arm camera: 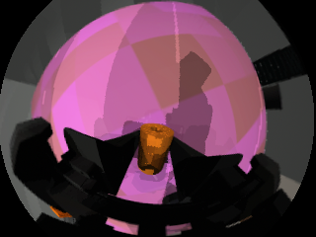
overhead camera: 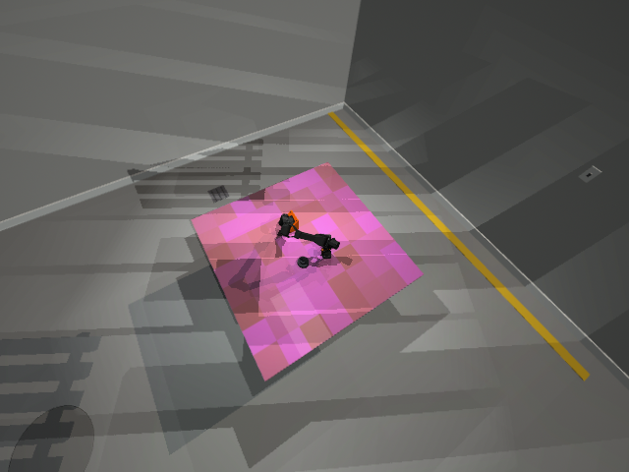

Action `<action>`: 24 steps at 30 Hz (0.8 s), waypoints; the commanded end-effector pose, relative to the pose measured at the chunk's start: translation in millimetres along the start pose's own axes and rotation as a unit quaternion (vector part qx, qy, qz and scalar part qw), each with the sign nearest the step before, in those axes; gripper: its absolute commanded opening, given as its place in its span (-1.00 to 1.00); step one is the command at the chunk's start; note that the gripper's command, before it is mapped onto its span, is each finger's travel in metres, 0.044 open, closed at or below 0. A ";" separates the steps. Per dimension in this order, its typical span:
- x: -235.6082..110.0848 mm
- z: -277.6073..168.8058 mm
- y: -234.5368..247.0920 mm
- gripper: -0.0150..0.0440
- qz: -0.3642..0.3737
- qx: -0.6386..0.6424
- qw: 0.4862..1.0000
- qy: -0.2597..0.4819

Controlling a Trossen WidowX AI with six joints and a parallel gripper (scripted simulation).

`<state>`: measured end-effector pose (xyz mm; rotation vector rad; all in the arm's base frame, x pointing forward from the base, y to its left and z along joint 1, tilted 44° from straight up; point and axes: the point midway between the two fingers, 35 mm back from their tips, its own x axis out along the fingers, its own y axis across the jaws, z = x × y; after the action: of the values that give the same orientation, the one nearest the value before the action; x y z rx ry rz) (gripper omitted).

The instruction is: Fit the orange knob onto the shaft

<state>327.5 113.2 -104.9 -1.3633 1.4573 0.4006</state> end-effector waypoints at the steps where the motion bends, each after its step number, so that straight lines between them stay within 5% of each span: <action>1: -3.5 -4.6 0.6 0.11 0.002 -0.002 0.999 -0.040; 24: -14.2 -25.2 0.7 0.11 0.003 -0.003 0.976 -0.218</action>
<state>315.6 103.1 -86.2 -1.2062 1.1444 0.6282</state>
